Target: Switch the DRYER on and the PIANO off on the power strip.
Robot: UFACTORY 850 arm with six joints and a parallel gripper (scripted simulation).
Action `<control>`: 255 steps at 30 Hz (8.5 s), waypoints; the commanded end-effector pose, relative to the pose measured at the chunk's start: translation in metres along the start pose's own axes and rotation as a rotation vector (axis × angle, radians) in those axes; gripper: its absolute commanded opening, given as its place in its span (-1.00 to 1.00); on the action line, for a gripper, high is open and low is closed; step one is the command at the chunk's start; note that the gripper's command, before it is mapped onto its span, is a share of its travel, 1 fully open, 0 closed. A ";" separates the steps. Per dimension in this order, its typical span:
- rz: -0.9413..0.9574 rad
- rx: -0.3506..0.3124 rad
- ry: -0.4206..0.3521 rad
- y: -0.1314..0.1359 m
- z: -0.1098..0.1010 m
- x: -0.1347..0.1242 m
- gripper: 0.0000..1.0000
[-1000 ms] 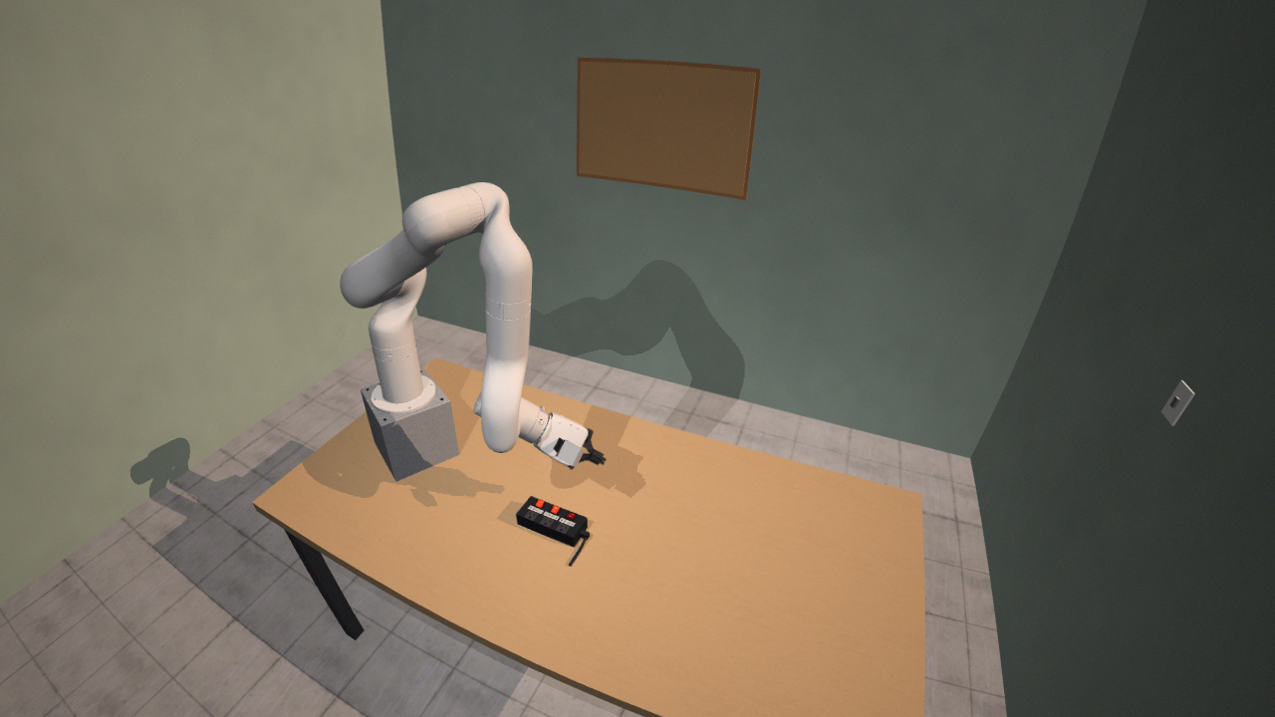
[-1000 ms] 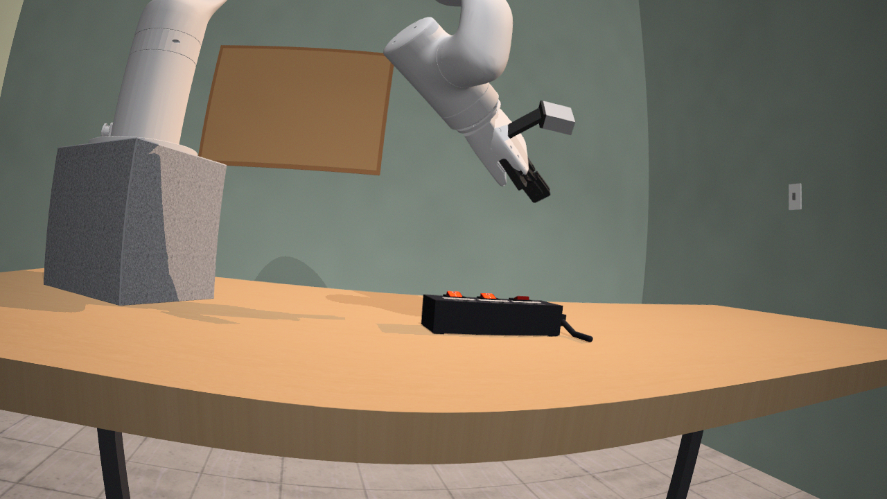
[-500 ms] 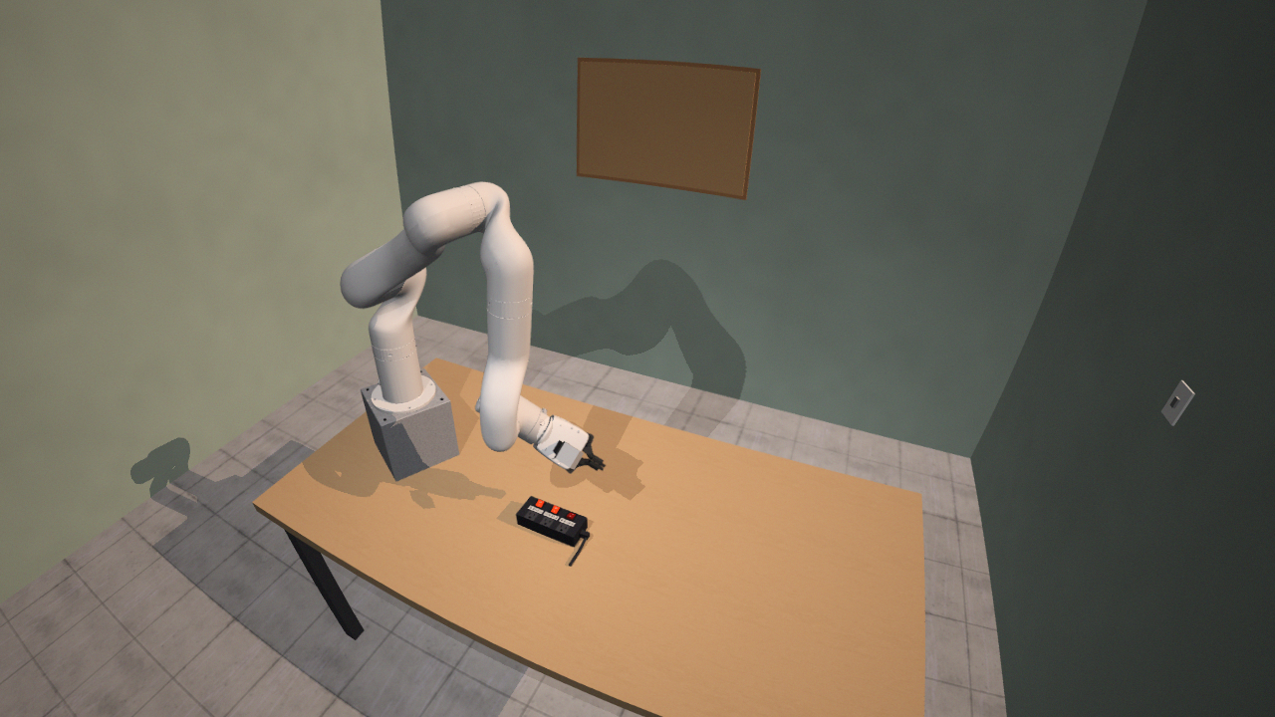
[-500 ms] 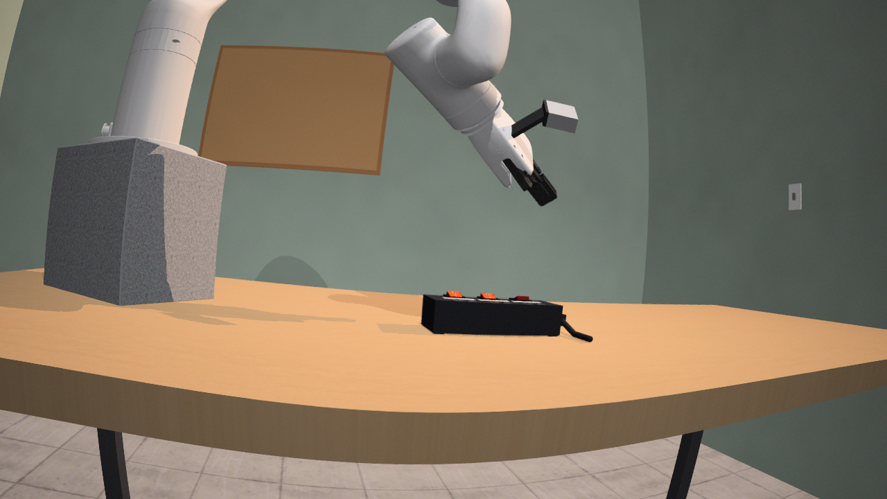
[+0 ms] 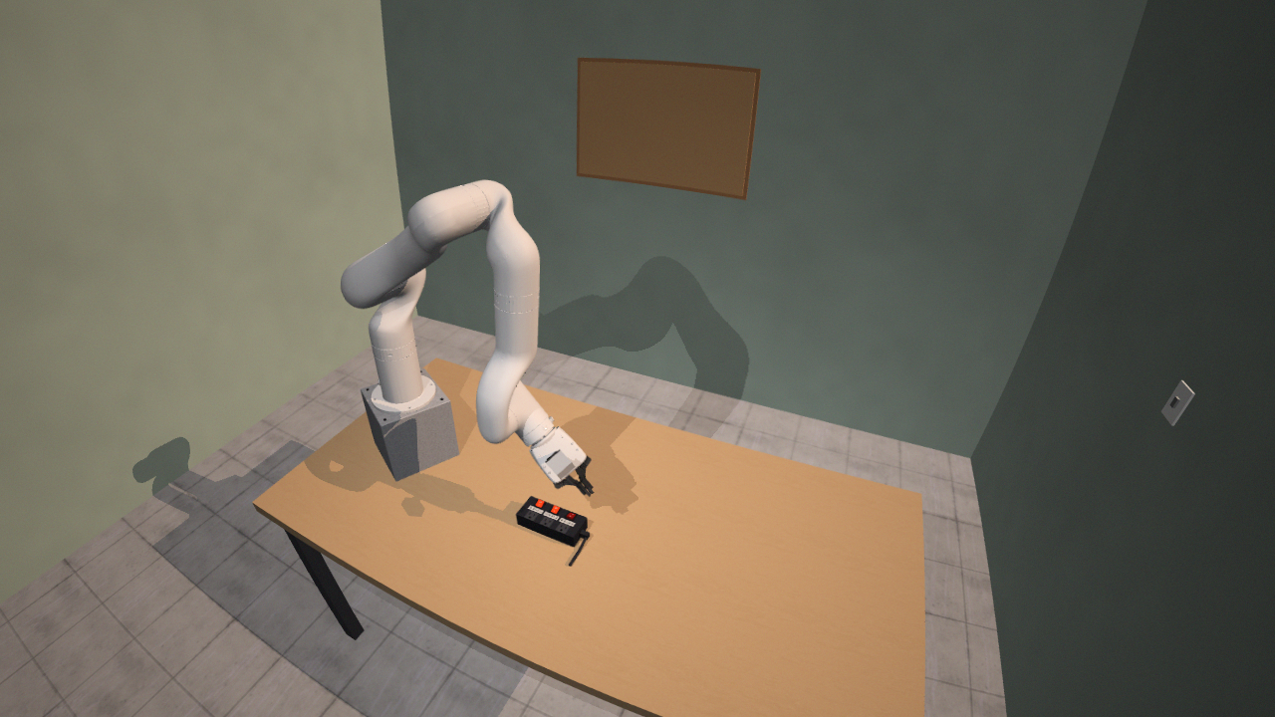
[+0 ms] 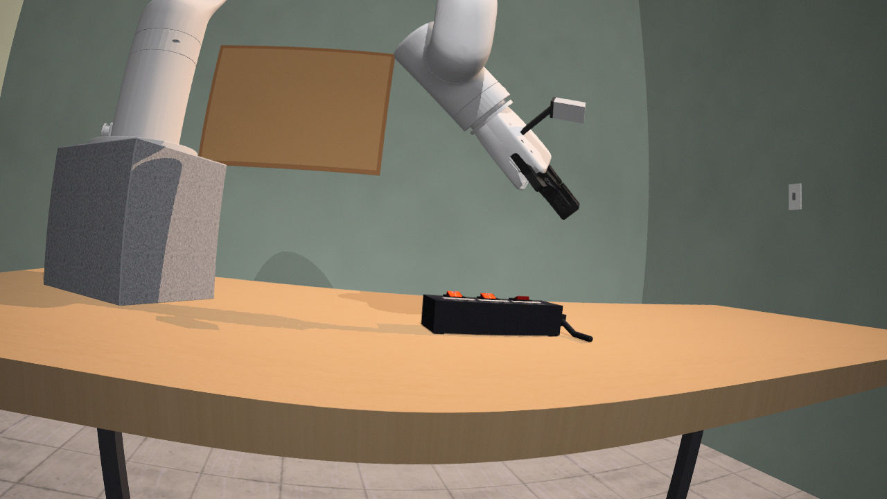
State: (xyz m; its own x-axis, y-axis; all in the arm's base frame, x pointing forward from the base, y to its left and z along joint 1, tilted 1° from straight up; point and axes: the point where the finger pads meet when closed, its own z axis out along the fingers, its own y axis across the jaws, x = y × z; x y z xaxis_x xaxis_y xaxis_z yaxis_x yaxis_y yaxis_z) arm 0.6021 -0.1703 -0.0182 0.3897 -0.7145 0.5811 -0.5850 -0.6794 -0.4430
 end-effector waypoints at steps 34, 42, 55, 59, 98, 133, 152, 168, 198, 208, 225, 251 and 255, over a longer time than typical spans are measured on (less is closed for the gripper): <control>0.226 -0.688 -0.106 0.086 -0.038 -0.047 -1.00; 0.312 -0.737 -0.170 0.078 -0.045 -0.071 -1.00; 0.438 -0.759 -0.254 0.056 -0.050 -0.101 -1.00; 0.458 -0.758 -0.266 0.052 -0.050 -0.105 -1.00; 0.558 -0.738 -0.317 0.027 -0.048 -0.124 -1.00; 0.558 -0.738 -0.317 0.027 -0.048 -0.124 -1.00; 0.562 -0.737 -0.314 0.027 -0.047 -0.124 -1.00; 0.639 -0.713 -0.272 0.030 -0.038 -0.120 -1.00; 0.722 -0.688 -0.251 0.031 -0.030 -0.120 -1.00; 0.758 -0.680 -0.247 0.032 -0.028 -0.121 -1.00; 0.806 -0.671 -0.247 0.032 -0.025 -0.123 -1.00; 0.874 -0.667 -0.252 0.033 -0.023 -0.127 -1.00; 0.882 -0.667 -0.253 0.033 -0.023 -0.128 -1.00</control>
State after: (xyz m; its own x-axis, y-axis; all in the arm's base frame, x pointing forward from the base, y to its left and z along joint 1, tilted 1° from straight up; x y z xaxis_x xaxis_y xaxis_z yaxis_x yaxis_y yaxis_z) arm 0.5158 -0.0976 -0.0920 -0.2545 -0.9649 0.0655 -0.9614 0.2451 -0.1253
